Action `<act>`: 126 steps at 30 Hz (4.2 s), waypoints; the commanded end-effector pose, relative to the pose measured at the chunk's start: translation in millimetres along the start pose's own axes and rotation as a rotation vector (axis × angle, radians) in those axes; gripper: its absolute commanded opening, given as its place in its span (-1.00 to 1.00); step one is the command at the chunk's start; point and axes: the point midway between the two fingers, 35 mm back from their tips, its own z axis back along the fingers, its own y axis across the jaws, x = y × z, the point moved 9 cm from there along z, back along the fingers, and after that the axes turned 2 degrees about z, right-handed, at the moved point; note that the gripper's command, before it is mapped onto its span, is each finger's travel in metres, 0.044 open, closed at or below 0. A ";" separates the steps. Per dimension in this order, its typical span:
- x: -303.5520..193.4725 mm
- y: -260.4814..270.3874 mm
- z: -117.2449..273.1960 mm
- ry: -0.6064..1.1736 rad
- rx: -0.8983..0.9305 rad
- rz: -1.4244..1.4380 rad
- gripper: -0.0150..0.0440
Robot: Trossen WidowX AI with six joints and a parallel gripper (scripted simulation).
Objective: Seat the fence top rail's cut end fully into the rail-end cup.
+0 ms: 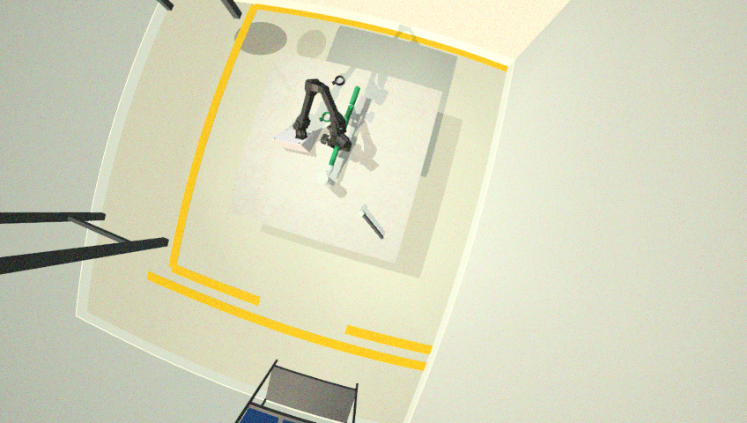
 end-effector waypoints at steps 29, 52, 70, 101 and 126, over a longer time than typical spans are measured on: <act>-2.4 -0.2 1.1 -0.002 0.004 0.000 -0.49; -18.8 -1.1 3.3 -0.001 0.003 0.001 -0.49; -32.1 -1.9 3.1 -0.001 0.003 0.001 -0.49; -32.5 -1.7 -0.8 -0.021 0.022 0.001 0.49; -7.8 1.4 86.8 -0.023 0.022 -0.004 1.00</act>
